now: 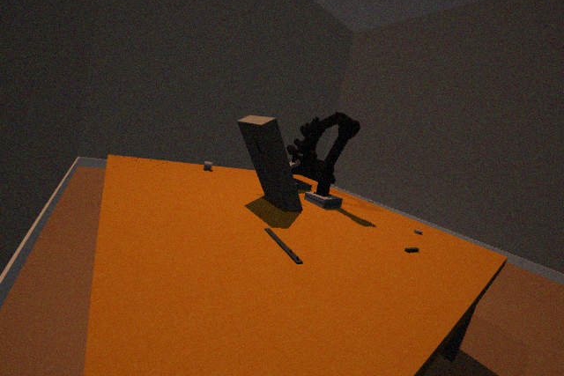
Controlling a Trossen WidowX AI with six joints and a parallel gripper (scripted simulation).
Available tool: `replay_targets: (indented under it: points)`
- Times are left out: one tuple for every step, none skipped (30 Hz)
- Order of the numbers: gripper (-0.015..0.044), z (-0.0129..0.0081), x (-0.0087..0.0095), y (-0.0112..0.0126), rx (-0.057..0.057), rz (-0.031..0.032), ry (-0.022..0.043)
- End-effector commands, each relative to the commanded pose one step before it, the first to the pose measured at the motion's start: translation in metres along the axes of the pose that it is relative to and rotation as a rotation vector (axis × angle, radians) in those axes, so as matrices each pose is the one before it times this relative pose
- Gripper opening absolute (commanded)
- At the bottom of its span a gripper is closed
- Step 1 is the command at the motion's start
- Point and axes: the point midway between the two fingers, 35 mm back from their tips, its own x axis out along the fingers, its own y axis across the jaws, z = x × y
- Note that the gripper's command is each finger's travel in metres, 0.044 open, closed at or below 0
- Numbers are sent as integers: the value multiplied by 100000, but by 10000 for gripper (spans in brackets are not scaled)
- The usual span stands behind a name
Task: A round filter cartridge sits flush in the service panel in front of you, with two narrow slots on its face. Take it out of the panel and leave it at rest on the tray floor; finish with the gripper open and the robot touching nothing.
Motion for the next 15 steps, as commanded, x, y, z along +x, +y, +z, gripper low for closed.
replay_targets:
  points:
    - [0, -820, 916, -1555, 4365, -2517, -519]
    - [0, -203, 205, -363, 1115, -665, -24]
    - [0, -122, 122, -217, 669, -399, -15]
    - [0, -41, 41, -72, 223, -133, -5]
    - [0, -24, 71, -1, 0, 0, -1]
    - [0, -74, 212, -3, 0, 1, -3]
    - [0, -129, 350, -5, 1, 2, -5]
    - [0, -156, 398, -5, 1, 2, -4]
    - [0, -179, 428, -5, 1, 2, -4]
    - [0, -189, 421, -4, 1, 2, -3]
    - [0, -198, 414, -3, 1, 2, -2]
    - [0, -207, 407, -2, 1, 2, -1]
    - [0, -216, 400, -1, 2, 2, 0]
    - [0, -224, 392, 0, 2, 2, 1]
    - [0, -233, 385, 1, 2, 2, 2]
